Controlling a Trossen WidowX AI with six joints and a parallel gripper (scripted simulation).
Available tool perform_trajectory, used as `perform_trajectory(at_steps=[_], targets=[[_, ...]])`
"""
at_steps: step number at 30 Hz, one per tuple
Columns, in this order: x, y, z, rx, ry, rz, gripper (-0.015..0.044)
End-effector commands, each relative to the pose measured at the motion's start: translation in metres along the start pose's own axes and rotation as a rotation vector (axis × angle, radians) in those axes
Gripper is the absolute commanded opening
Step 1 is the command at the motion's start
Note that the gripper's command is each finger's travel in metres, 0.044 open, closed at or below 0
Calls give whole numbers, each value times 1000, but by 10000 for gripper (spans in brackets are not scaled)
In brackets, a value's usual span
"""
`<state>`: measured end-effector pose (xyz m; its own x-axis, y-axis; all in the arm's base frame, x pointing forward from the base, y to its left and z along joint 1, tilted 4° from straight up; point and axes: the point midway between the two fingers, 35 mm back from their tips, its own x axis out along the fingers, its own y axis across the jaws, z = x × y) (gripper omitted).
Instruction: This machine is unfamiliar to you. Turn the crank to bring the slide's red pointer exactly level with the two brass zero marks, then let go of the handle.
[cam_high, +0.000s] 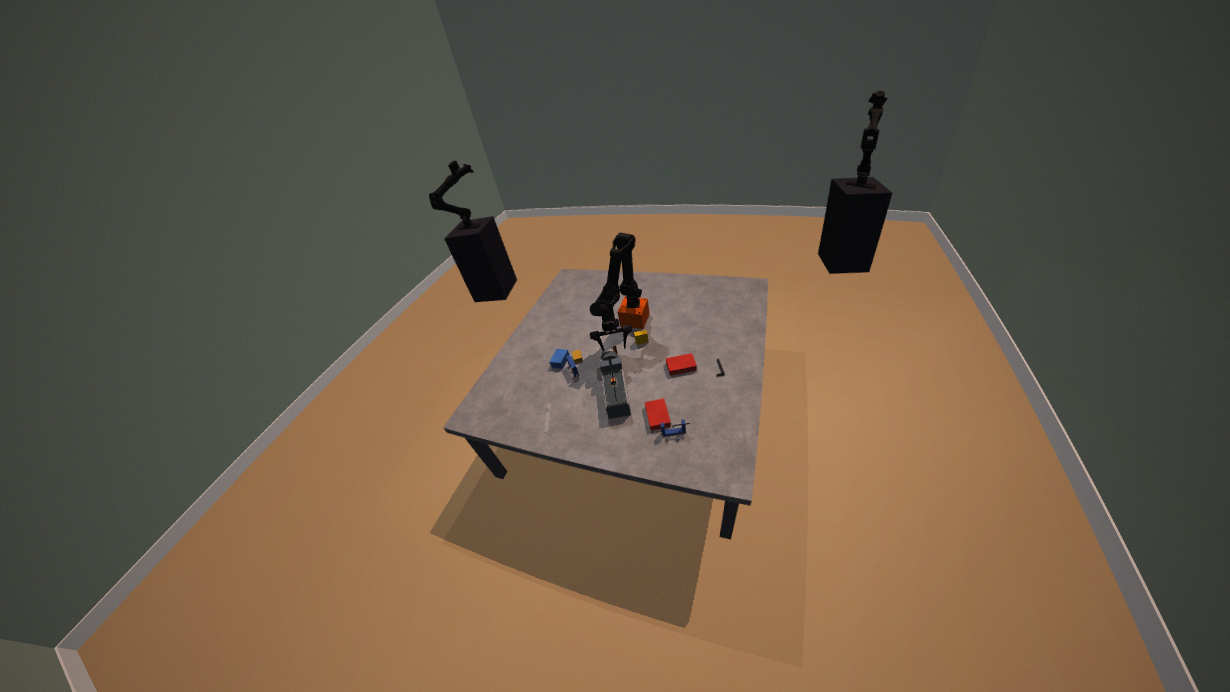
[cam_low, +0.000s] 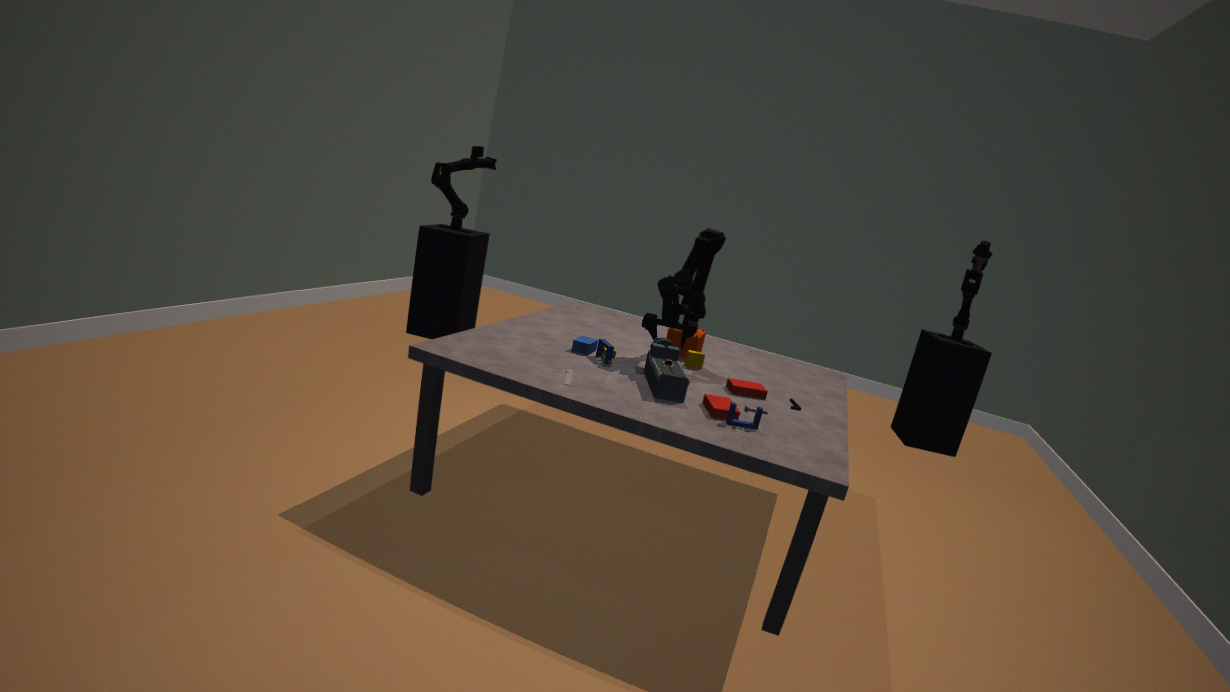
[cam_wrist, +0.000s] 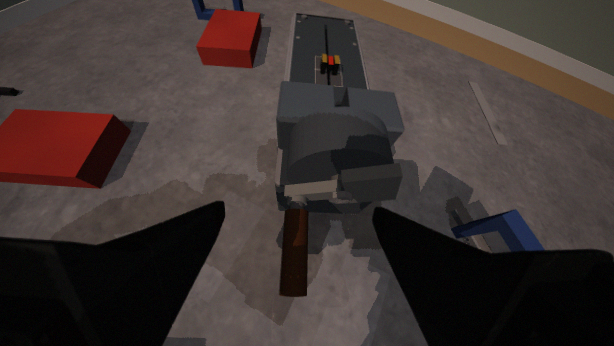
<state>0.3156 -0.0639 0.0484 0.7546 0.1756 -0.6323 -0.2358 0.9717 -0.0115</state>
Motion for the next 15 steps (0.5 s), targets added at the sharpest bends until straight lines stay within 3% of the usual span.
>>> perform_trajectory(at_steps=[1,15], targets=[[4,0,-5,6,3,-1,440],[19,1,-22,12,4,1,440]])
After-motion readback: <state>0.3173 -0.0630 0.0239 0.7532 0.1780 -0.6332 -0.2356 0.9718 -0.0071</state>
